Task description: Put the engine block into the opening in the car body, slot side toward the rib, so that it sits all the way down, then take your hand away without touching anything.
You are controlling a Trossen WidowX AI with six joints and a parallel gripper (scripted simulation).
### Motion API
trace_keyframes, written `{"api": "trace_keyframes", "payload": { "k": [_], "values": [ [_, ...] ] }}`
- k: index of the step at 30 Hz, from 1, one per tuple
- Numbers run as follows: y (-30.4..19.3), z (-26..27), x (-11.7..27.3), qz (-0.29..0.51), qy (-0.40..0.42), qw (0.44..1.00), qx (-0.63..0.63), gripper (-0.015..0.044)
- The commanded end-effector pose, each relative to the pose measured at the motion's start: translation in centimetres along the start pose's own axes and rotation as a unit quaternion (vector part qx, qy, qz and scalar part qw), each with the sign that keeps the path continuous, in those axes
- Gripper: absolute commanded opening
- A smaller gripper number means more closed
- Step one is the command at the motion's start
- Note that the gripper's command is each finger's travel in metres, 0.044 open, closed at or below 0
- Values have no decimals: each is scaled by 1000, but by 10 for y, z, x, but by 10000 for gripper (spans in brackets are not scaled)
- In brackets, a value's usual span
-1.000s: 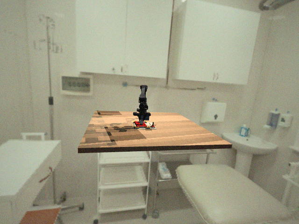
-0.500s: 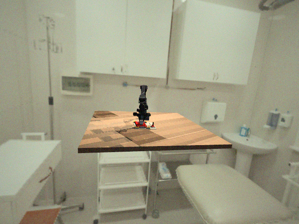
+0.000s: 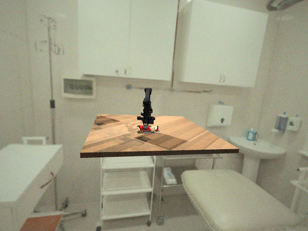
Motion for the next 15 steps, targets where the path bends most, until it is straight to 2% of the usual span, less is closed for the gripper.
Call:
{"api": "trace_keyframes", "payload": {
  "k": [1,15],
  "values": [
    [0,0,-2,0,2,1000,2,160],
    [0,1,-5,0,2,1000,4,160]
  ]
}}
Point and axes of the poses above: the point midway between the two fingers, 35 mm back from their tips, its own x axis back along the fingers, its own z axis across the jaws, y = z × x, the point moved 8 cm from there along x, back along the fingers, and after that the axes turned 6 degrees about -x, right-handed, at the moved point
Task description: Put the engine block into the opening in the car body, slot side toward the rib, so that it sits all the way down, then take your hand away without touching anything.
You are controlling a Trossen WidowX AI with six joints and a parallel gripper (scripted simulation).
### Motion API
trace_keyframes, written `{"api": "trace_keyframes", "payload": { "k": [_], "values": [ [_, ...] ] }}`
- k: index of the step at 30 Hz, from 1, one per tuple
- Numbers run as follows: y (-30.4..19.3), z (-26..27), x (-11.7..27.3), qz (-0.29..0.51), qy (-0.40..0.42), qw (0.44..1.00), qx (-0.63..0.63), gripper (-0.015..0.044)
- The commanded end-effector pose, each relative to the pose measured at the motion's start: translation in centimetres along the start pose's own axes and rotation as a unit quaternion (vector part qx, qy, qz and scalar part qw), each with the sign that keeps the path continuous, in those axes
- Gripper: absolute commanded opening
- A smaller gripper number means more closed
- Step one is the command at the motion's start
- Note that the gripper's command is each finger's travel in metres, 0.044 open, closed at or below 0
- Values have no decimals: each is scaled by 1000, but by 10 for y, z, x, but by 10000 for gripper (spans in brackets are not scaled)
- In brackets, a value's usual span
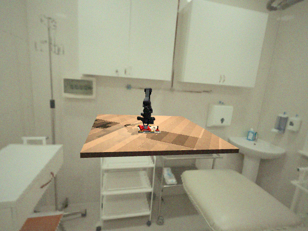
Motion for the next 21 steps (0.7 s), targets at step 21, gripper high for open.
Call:
{"api": "trace_keyframes", "payload": {
  "k": [21],
  "values": [
    [0,1,-6,0,2,1000,0,160]
  ]
}}
Point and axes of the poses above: the point midway between the two fingers, 35 mm back from their tips, its own x axis back along the fingers, its own z axis across the jaws, y = z × x, the point moved 8 cm from there along x, back along the fingers, and after that the axes turned 6 degrees about -x, right-handed, at the moved point
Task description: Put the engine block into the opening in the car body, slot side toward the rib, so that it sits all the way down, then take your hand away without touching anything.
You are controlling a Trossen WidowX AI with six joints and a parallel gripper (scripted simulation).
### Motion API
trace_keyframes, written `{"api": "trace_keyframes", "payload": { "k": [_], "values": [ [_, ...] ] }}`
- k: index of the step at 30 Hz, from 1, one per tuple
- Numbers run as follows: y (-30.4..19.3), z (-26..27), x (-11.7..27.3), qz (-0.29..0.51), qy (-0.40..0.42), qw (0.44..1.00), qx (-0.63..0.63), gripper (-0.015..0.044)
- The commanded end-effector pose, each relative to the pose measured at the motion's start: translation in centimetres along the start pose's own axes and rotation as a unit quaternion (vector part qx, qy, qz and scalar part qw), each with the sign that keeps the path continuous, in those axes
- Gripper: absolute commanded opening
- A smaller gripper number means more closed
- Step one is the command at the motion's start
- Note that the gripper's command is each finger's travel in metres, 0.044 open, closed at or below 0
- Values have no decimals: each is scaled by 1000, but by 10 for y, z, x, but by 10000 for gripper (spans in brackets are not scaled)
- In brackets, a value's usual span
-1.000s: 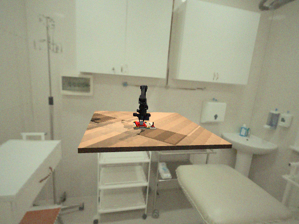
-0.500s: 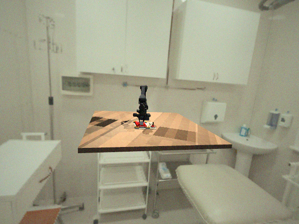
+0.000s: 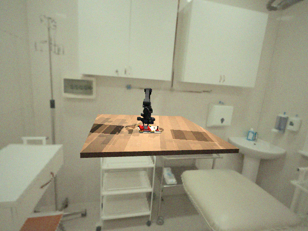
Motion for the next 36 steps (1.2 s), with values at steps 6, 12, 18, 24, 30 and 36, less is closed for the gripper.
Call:
{"api": "trace_keyframes", "payload": {
  "k": [6,12,18,24,30,36],
  "values": [
    [0,1,-3,0,2,1000,0,160],
    [0,1,-4,0,2,1000,0,160],
    [0,0,-3,0,0,1000,0,265],
    [0,0,-3,0,0,1000,0,422],
    [0,0,-3,0,0,1000,0,440],
    [0,0,-3,0,0,1000,0,440]
  ]
}}
Point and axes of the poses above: the point midway between the two fingers, 35 mm back from their tips, its own x axis back along the fingers, its own z axis across the jaws, y = z × x, the point moved 8 cm from there along x, back along the fingers, and after that the axes turned 6 degrees about -x, right-handed, at the moved point
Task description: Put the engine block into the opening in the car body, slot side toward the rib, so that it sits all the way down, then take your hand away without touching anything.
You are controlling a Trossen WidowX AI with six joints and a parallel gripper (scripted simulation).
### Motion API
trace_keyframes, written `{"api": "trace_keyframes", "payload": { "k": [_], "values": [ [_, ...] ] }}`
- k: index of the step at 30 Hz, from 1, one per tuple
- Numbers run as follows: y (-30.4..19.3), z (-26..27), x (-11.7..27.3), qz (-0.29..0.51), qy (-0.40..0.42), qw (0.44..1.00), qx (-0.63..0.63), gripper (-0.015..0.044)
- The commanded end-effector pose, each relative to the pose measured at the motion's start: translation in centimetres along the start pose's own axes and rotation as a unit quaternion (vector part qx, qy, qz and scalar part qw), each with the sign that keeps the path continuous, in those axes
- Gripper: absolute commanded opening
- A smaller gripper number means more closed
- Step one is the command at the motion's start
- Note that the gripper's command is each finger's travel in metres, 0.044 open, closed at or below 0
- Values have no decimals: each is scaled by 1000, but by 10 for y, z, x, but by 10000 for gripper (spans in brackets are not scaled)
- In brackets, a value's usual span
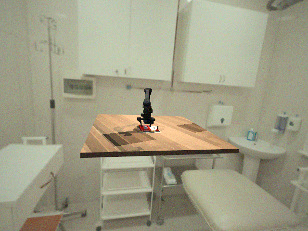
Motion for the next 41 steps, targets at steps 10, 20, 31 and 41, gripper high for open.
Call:
{"api": "trace_keyframes", "payload": {
  "k": [10,20,31,41],
  "values": [
    [1,-1,14,1,2,1000,0,440],
    [1,-1,14,1,2,1000,0,177],
    [1,-1,14,1,2,1000,0,0],
    [0,-1,14,1,1,1000,1,0]
  ]
}}
Point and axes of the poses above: the point midway between the two fingers, 35 mm back from their tips, its own x axis back along the fingers, its own z axis across the jaws, y = z × x, the point moved 8 cm from there along x, back along the fingers, and after that the axes turned 6 degrees about -x, right-handed, at the moved point
